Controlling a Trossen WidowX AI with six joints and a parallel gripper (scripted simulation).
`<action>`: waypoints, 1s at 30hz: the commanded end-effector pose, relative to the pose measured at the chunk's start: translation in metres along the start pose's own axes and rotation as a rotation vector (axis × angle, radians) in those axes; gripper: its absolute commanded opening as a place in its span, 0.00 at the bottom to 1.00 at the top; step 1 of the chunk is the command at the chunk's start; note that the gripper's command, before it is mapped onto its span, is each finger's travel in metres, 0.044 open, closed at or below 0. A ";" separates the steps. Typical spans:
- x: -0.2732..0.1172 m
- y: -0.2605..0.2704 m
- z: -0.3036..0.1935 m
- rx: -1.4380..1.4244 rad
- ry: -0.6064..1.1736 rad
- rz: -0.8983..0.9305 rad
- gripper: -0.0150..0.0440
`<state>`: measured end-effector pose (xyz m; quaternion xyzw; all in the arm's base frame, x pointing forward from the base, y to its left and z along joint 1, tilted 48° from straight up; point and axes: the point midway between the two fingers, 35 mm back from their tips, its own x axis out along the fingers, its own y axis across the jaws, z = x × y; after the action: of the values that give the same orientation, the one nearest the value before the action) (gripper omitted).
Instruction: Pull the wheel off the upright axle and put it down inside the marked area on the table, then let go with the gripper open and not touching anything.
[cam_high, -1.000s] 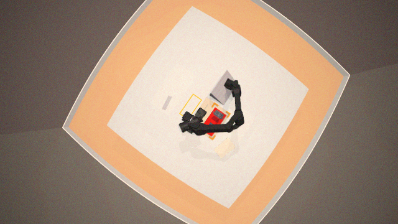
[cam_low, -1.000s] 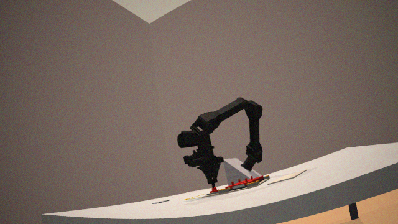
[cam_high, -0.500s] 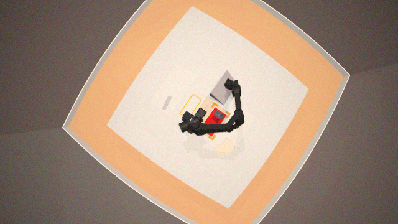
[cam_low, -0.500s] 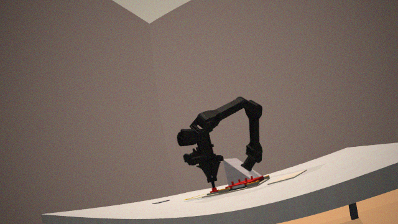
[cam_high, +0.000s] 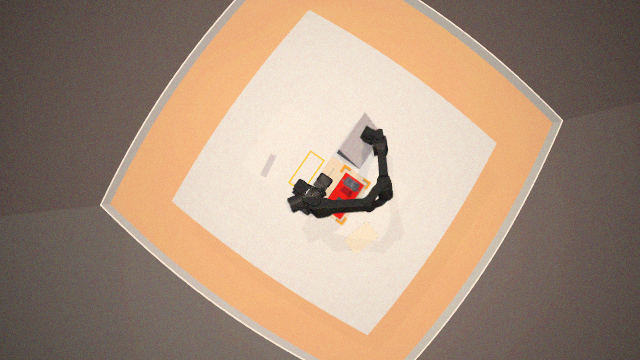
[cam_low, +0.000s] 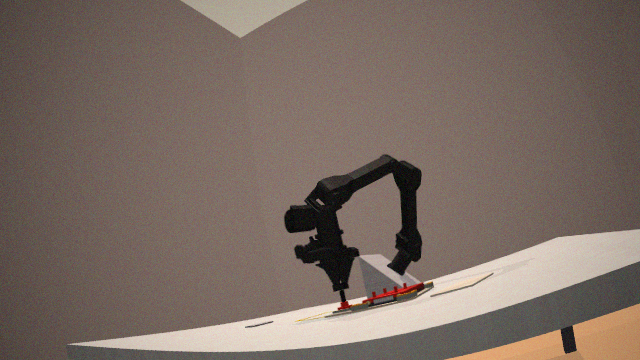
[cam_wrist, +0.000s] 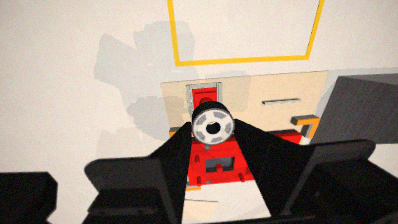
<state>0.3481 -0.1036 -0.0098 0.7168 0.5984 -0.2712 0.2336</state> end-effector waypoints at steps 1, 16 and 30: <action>-0.005 0.002 0.000 -0.010 -0.009 0.007 0.25; -0.034 -0.001 -0.001 -0.009 -0.010 0.006 0.25; -0.036 -0.022 0.037 0.013 -0.009 0.002 0.25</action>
<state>0.3293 -0.1417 -0.0013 0.7172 0.5950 -0.2730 0.2388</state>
